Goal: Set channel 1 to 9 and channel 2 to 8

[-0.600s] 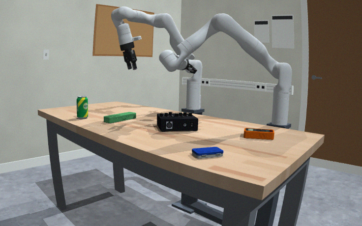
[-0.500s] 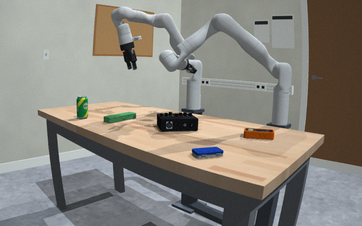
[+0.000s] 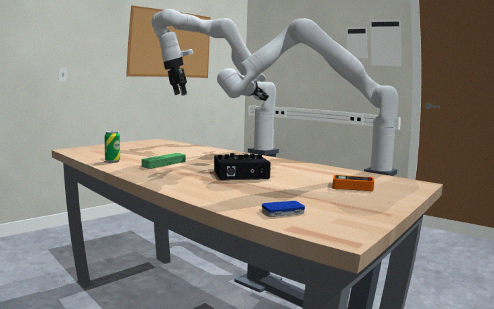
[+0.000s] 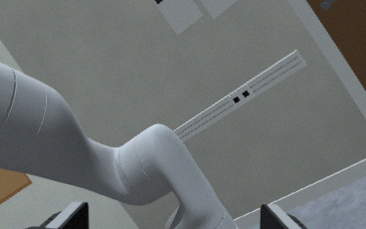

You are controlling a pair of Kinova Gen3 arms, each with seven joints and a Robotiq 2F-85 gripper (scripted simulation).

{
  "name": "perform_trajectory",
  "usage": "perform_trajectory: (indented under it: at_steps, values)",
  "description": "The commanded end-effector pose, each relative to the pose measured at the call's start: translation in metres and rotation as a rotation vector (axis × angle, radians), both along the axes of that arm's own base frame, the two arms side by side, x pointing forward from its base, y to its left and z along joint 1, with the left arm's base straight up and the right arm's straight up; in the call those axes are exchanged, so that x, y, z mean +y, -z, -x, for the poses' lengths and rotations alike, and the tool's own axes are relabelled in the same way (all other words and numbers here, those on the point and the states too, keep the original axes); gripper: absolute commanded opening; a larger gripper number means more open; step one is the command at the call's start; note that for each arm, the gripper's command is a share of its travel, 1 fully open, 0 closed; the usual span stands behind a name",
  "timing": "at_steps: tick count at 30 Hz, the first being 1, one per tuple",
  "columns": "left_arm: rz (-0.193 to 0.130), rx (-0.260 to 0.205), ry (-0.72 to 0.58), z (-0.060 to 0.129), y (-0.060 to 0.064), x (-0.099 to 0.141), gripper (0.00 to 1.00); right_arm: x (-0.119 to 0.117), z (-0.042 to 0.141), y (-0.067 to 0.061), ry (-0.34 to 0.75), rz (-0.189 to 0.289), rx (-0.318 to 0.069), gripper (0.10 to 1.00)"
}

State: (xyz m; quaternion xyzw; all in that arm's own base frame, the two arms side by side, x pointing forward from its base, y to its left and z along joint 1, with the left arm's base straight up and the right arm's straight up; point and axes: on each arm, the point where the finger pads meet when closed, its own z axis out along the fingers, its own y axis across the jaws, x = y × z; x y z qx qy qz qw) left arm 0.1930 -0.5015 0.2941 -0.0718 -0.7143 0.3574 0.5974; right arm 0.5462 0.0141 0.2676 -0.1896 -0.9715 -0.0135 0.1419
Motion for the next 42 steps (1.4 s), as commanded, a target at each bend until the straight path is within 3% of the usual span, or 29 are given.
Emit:
perform_trajectory:
  at_steps: [1, 9, 19, 25, 31, 33, 42]
  values:
    - [0.002, -0.001, 0.000, 0.000, -0.001, 0.000, 1.000, 0.000, 0.000, -0.001, 0.000, 0.000, -0.002, 1.000]
    - [0.002, -0.001, 0.000, 0.000, -0.001, 0.000, 1.000, -0.008, 0.000, -0.001, 0.013, 0.000, -0.005, 1.000]
    - [0.002, -0.001, 0.000, 0.000, -0.001, 0.000, 1.000, -0.042, 0.002, 0.002, 0.064, -0.001, -0.016, 1.000]
    - [0.002, -0.001, 0.000, 0.000, -0.001, 0.000, 1.000, -0.089, 0.009, 0.005, 0.135, 0.000, -0.032, 1.000]
    - [0.002, -0.001, 0.000, 0.000, -0.001, 0.000, 1.000, -0.153, 0.026, 0.010, 0.233, 0.004, -0.054, 1.000]
    - [0.002, -0.001, 0.000, 0.000, -0.001, 0.000, 1.000, -0.153, 0.026, 0.010, 0.233, 0.004, -0.054, 1.000]
    - [0.002, -0.001, 0.000, 0.000, -0.001, 0.000, 1.000, -0.265, 0.080, 0.019, 0.416, 0.022, -0.093, 1.000]
